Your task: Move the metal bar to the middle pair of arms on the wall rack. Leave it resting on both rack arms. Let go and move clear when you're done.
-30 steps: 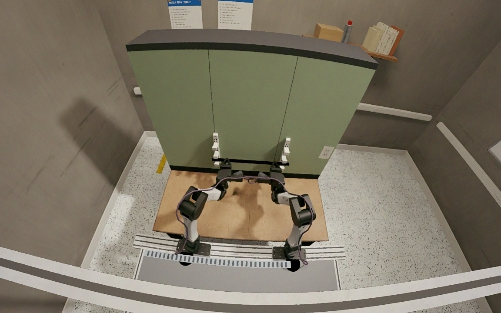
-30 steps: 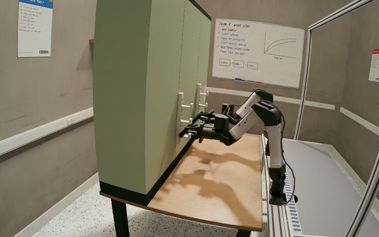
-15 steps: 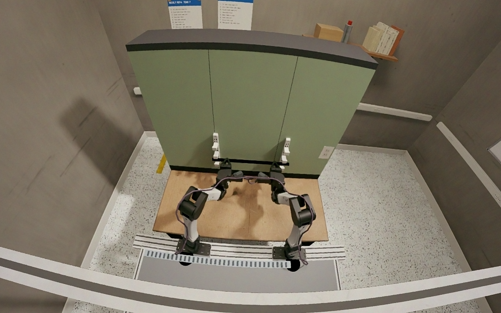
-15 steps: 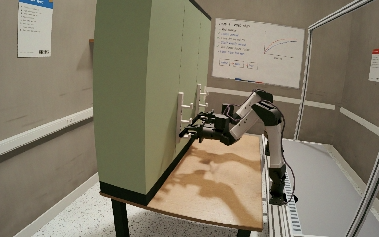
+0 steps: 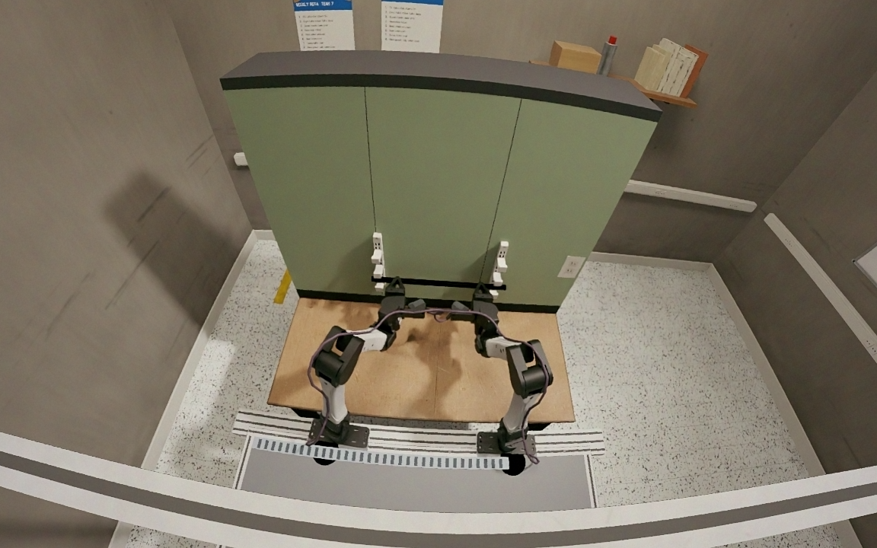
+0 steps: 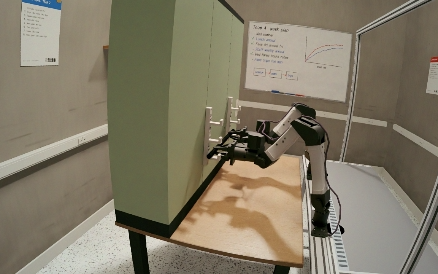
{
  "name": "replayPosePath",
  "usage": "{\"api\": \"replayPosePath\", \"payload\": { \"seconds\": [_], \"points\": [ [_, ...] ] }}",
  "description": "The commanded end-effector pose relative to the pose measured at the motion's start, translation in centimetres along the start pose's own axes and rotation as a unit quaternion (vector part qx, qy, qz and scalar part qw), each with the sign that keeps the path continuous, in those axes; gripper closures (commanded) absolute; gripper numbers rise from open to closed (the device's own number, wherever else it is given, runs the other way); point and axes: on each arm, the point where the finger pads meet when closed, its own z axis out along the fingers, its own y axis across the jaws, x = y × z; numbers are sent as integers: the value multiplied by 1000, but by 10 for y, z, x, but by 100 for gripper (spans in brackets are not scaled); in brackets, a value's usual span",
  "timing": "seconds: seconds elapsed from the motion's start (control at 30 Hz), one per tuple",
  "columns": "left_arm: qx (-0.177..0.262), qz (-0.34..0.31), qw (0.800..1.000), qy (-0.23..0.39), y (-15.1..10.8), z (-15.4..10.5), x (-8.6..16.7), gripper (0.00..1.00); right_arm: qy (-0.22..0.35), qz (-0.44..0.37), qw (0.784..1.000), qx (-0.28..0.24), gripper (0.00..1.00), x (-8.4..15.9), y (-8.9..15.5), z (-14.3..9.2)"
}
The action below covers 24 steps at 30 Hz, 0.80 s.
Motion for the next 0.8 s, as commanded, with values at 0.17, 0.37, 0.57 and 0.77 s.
{"api": "replayPosePath", "payload": {
  "seconds": [0.17, 0.37, 0.57, 0.77],
  "points": [
    [0, 0, 1000, 0, 1, -5, 0, 100, -2, 3, 1000, -5, 100, 0, 4, -6],
    [0, 0, 1000, 0, 1, -9, 0, 100, -2, 3, 1000, -5, 100, 0, 4, -10],
    [0, 0, 1000, 0, 1, -13, 0, 100, -2, 3, 1000, -5, 100, 0, 4, -14],
    [0, 0, 1000, 0, 1, -14, 1, 100, -2, 3, 1000, -5, 100, 0, 4, -15]
  ]
}}
